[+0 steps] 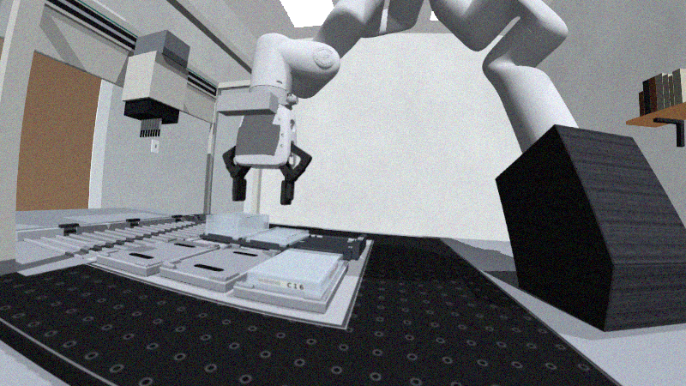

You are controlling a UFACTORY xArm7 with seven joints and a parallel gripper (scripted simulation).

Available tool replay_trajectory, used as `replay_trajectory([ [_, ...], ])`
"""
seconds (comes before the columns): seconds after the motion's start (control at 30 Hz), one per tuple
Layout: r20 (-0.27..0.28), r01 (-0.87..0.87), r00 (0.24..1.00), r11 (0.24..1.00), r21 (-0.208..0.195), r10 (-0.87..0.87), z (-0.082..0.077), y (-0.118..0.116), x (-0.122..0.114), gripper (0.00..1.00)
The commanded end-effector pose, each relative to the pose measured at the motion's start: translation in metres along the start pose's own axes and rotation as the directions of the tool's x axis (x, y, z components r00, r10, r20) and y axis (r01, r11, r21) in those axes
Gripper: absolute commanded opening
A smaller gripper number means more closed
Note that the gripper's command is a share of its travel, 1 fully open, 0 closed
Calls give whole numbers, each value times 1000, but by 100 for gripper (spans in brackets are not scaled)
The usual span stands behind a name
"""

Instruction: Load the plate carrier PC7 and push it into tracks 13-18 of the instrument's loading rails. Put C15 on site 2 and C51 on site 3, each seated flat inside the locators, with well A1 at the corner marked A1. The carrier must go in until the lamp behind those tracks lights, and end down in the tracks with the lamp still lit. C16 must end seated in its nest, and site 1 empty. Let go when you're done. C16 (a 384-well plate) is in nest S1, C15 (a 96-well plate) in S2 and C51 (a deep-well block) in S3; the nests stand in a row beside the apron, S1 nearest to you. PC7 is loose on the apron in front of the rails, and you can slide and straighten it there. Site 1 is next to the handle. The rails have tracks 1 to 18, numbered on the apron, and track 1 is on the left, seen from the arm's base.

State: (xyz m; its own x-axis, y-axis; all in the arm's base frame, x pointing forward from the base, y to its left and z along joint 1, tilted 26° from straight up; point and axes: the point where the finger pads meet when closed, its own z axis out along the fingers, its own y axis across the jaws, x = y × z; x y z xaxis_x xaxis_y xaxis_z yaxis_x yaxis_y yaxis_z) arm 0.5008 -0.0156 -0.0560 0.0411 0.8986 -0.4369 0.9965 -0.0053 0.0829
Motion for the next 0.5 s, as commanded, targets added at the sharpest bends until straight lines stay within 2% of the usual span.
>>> replay_trajectory([
  [0.0,-2,0,1000,1000,-5,0,3,2,1,100],
  [0.47,-2,0,1000,1000,-5,0,24,2,1,100],
])
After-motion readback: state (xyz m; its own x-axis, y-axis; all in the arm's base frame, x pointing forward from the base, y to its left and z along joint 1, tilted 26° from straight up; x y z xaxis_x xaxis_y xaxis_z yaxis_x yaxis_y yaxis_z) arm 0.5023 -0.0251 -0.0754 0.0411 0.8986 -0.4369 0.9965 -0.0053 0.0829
